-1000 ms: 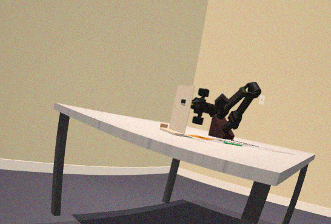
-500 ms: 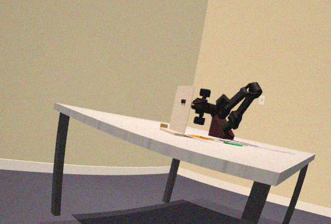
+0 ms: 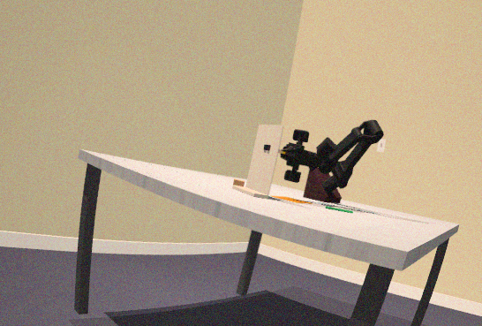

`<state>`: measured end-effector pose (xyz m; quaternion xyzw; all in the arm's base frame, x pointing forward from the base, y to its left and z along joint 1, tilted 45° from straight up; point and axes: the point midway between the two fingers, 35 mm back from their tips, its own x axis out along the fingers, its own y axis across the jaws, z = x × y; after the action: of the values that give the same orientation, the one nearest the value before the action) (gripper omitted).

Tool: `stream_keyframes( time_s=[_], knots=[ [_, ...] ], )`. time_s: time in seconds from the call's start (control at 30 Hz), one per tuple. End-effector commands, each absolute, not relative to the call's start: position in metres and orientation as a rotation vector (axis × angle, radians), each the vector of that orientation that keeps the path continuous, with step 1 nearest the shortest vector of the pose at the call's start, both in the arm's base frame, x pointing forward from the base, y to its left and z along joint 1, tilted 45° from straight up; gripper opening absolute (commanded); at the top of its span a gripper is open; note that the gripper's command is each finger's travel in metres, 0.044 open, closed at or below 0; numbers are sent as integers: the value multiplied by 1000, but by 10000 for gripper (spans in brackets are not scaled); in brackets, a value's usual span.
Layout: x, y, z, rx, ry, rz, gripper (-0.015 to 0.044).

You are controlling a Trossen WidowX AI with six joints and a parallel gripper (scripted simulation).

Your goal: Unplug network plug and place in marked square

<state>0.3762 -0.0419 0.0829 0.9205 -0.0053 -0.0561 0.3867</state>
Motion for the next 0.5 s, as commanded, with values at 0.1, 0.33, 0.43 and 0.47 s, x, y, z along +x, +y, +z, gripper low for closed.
stream_keyframes(
  time_s=[0.1,0.33,0.43,0.47],
  knots=[
    [372,-41,84,2344,-19,-145,0],
    [368,-40,86,2345,-19,-145,0],
    [366,-39,86,2345,-19,-146,0],
    [366,-39,87,2345,-19,-146,0]
  ],
)
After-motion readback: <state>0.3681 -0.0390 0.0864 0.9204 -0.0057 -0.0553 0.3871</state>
